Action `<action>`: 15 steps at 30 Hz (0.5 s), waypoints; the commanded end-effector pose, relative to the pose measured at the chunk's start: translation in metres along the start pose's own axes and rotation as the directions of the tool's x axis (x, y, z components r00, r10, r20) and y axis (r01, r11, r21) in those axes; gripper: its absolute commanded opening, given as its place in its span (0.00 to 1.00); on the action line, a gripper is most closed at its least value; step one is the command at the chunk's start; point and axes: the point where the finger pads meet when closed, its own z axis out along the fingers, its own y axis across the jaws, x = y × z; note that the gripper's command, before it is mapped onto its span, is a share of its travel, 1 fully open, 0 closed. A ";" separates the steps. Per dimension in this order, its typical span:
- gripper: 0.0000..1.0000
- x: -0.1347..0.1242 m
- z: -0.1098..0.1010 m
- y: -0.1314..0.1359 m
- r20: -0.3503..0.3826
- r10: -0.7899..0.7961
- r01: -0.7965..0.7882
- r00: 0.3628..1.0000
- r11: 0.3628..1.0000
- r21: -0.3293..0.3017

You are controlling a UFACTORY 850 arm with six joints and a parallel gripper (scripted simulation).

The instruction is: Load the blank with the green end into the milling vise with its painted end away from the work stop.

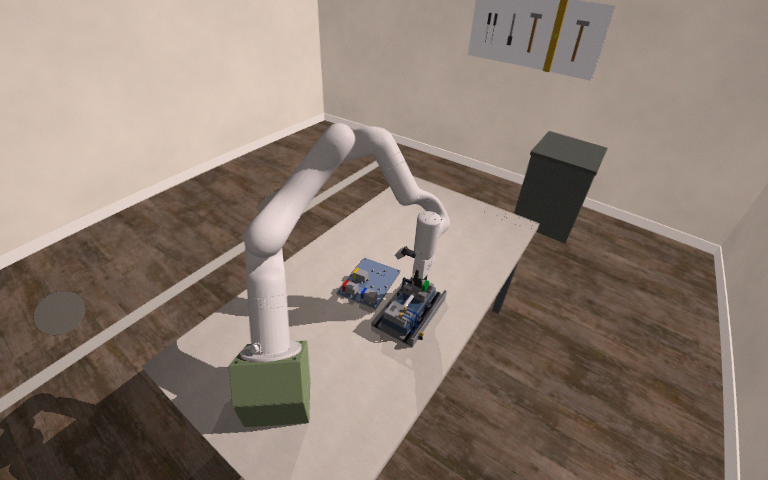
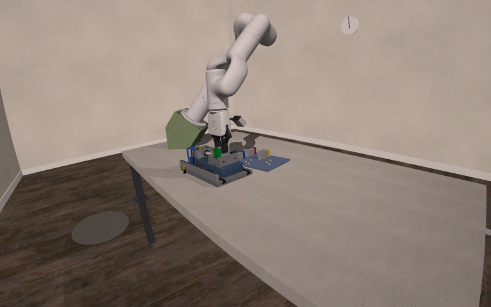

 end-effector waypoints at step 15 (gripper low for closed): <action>0.00 0.000 0.001 0.001 0.001 0.000 0.000 1.000 1.000 -0.001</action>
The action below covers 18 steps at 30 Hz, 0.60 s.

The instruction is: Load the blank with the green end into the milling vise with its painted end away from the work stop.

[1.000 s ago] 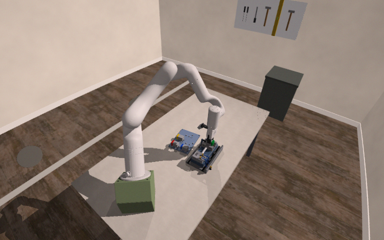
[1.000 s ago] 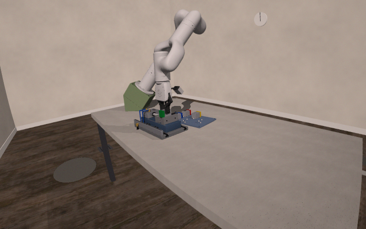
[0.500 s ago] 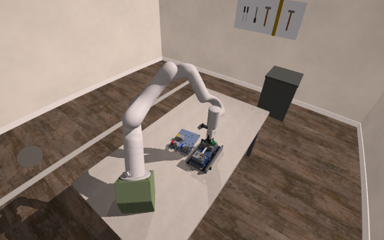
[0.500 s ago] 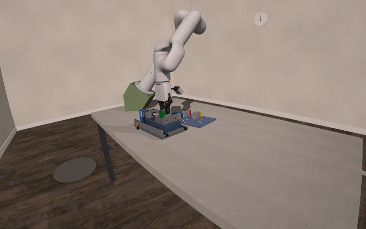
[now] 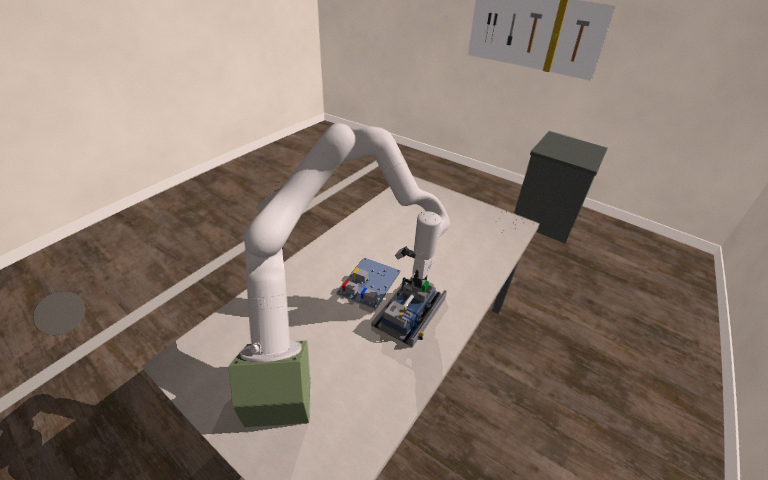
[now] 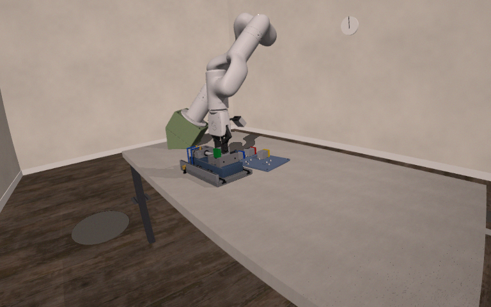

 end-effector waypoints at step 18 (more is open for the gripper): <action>0.00 0.000 0.001 0.001 0.001 0.000 0.000 1.000 1.000 -0.001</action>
